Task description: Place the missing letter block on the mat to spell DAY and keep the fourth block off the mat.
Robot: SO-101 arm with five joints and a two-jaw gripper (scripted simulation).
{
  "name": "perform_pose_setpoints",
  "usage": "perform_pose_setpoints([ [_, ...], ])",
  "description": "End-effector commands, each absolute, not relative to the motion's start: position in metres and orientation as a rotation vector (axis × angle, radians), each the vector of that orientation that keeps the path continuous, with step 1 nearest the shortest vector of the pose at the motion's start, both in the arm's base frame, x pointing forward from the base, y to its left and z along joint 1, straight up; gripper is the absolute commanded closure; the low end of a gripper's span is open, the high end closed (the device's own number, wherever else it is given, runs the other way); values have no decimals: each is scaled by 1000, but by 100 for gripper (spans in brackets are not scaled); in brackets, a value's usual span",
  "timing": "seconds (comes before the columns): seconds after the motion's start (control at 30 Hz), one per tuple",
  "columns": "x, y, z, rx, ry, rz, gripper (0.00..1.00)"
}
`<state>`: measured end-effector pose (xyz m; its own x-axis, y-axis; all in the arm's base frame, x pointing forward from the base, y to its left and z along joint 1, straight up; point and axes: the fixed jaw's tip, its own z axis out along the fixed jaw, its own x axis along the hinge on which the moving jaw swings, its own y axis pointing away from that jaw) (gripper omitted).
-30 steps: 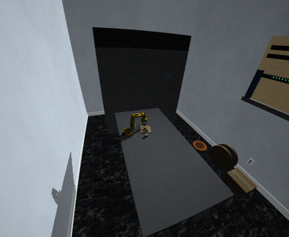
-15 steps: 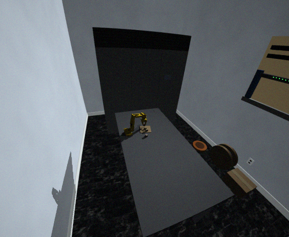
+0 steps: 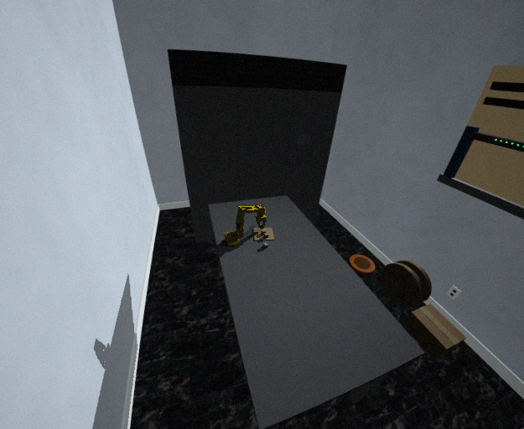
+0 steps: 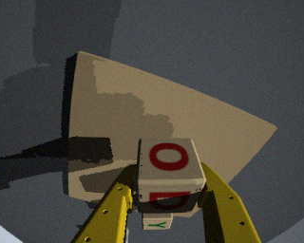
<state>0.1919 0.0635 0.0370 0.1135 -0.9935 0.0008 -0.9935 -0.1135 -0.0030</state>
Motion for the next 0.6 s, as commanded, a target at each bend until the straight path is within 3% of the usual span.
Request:
perform_pose_setpoints([
  [0.0,198,66,44,-2305,2056,-47,100],
  [0.57,198,67,38,-2306,2055,-47,100],
])
